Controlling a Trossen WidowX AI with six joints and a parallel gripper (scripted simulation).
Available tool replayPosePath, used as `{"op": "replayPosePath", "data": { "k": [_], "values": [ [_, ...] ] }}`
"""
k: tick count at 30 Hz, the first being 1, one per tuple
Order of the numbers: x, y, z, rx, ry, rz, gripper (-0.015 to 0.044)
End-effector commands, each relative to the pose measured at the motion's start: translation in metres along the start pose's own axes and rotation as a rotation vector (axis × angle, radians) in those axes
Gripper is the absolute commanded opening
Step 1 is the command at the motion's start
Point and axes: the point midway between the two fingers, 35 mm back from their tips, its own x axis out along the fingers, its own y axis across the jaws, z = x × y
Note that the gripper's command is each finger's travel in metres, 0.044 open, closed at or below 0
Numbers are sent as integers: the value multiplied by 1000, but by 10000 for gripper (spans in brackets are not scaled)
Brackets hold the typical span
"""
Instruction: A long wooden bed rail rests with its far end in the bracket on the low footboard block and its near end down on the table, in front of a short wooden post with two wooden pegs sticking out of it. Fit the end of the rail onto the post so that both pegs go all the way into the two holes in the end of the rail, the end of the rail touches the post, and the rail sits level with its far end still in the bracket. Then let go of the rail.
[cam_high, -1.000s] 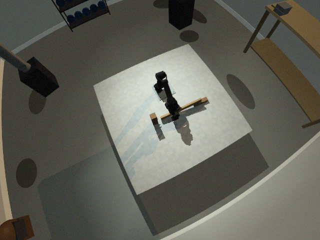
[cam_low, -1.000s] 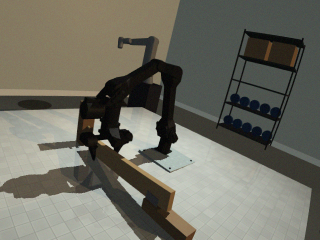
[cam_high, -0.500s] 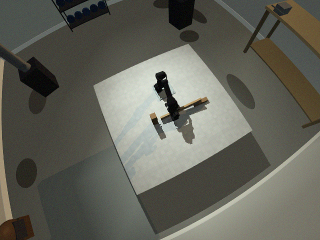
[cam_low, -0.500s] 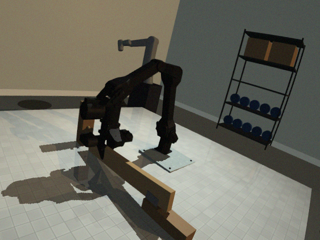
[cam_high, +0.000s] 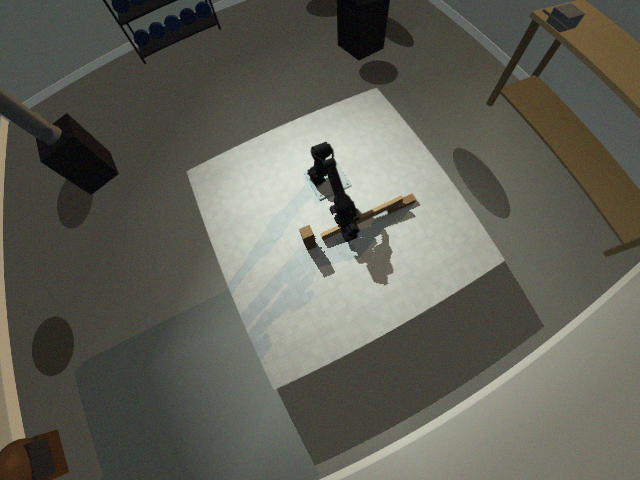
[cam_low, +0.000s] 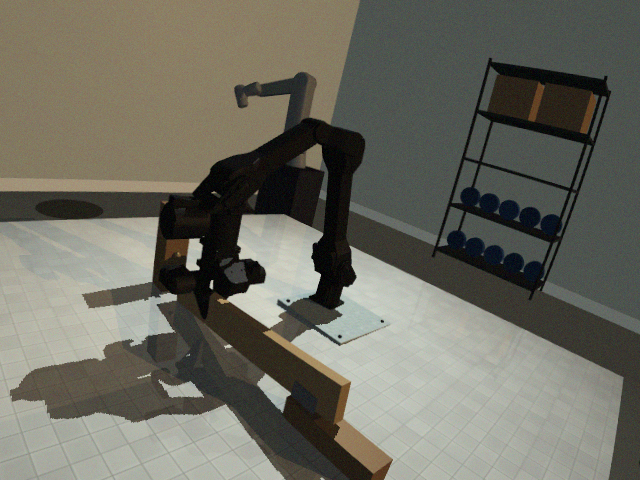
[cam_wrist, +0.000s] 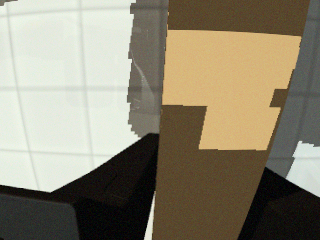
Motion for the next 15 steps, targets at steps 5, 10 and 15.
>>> {"op": "replayPosePath", "data": {
  "k": [5,10,15],
  "values": [
    [-2,0,0,-2,3,0,0],
    [-4,0,0,-2,3,0,0],
    [-7,0,0,-2,3,0,0]
  ]
}}
